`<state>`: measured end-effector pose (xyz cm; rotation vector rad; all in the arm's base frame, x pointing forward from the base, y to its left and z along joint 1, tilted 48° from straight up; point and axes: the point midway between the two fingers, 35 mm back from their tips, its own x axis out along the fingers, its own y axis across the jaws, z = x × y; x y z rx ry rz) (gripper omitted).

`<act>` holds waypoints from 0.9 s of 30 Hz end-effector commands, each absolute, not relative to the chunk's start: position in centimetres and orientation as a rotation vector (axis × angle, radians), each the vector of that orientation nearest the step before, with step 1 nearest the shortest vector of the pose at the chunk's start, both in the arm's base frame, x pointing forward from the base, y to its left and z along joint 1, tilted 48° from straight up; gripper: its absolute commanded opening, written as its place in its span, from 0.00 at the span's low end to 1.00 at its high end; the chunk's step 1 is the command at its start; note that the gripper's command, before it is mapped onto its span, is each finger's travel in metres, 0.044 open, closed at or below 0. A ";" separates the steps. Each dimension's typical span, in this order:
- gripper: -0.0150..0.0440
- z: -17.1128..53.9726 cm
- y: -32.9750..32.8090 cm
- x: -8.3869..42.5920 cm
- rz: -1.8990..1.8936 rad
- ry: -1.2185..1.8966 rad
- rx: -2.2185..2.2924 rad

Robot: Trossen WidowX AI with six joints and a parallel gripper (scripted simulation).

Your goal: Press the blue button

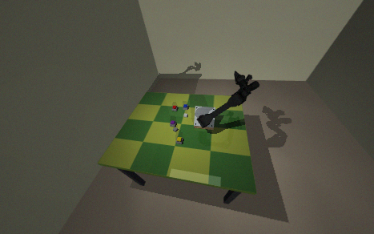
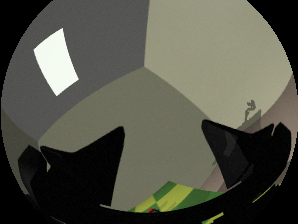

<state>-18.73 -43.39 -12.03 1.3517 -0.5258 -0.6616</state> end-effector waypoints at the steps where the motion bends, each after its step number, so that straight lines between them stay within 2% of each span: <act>1: 0.93 -12.1 -43.6 -18.4 -0.666 -0.524 1.360; 6: 0.93 -13.4 -47.0 -10.6 -0.689 -0.352 1.398; 12: 0.93 -14.9 -47.7 0.1 -0.649 -0.018 1.366; 19: 0.93 -16.0 -44.0 10.4 -0.509 0.393 1.269; 27: 0.93 -15.8 -35.7 19.0 -0.203 0.862 1.068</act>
